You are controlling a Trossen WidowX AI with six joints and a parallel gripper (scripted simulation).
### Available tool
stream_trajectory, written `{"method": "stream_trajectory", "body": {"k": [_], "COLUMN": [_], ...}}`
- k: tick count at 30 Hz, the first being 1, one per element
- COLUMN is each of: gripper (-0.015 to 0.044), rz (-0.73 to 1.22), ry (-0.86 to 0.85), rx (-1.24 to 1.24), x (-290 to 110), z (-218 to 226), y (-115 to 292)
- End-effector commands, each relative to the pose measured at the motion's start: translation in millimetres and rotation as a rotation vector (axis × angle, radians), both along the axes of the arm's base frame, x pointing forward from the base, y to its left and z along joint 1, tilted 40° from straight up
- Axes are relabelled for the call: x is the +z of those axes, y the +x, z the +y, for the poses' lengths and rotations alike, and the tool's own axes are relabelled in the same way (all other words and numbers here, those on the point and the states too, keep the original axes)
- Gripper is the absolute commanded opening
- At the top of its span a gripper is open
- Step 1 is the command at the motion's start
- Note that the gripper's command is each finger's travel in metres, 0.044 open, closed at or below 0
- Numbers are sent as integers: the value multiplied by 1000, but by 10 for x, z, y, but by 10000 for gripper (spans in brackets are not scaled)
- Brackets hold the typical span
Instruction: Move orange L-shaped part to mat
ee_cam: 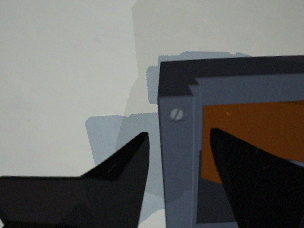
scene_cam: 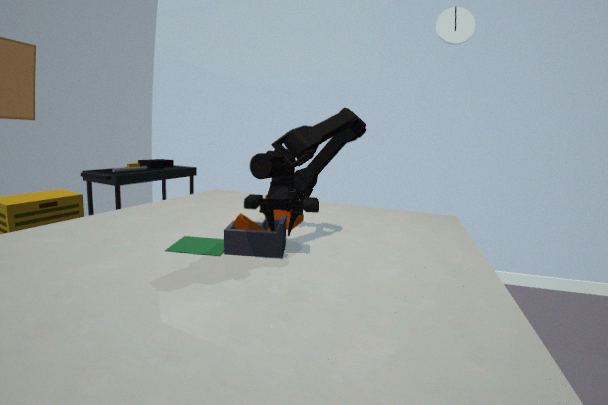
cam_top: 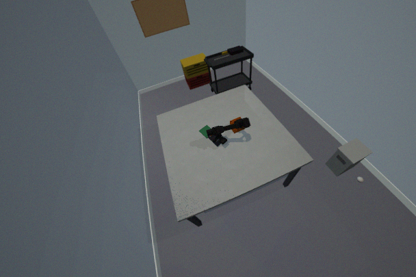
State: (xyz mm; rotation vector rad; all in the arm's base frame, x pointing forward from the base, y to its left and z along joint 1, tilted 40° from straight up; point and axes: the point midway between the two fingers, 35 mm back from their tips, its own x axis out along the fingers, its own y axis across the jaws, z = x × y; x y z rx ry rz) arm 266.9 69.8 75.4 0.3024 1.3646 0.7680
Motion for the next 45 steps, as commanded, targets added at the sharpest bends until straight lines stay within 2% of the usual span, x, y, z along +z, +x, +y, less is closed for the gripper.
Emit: {"method": "stream_trajectory", "body": {"k": [1,26,39,45], "gripper": [180,180,180,180], "rz": [10,1,10,11], "ry": [0,3,1,-8], "rx": [-3,1,-3,-5], "x": [-67,-74,81,364], "z": [41,69,67,-264], "y": [-17,-8,-57,3]}}
